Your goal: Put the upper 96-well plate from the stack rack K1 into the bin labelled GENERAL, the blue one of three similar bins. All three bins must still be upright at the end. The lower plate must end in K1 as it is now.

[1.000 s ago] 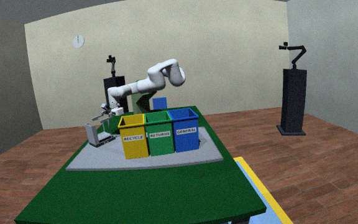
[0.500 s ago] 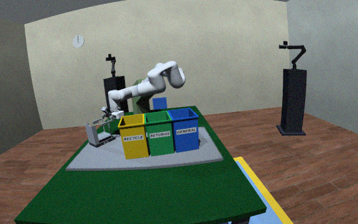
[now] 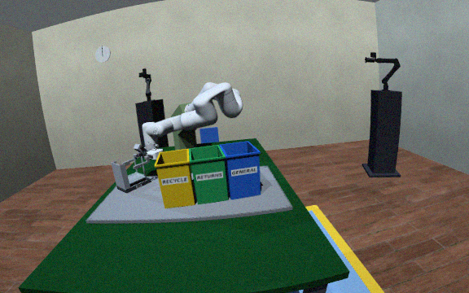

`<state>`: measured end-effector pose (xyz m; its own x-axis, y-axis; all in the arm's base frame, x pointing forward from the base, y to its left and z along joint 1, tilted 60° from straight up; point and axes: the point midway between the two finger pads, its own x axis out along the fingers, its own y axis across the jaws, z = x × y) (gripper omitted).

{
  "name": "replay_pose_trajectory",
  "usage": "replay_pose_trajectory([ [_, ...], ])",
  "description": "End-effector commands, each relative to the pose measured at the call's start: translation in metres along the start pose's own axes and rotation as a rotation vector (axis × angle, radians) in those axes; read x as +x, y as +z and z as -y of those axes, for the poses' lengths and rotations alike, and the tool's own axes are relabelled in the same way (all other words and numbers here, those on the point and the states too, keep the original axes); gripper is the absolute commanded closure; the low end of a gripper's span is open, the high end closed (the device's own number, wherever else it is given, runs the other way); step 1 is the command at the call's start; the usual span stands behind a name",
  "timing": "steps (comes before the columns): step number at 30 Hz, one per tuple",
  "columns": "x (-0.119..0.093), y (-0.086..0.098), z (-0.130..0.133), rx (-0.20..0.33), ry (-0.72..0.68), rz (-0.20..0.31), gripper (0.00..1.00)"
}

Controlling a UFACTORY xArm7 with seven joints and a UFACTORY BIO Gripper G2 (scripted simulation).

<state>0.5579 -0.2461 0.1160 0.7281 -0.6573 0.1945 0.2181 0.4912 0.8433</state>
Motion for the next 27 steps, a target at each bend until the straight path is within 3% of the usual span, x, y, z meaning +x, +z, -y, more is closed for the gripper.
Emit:
replay_pose_trajectory([
  [1, 0.001, -0.007, 0.000, -0.001, 0.000, 0.003, 0.63],
  [19, 0.001, -0.033, 0.000, -0.001, 0.000, 0.003, 0.63],
  [27, 0.001, -0.034, 0.000, -0.001, 0.000, 0.003, 0.63],
])
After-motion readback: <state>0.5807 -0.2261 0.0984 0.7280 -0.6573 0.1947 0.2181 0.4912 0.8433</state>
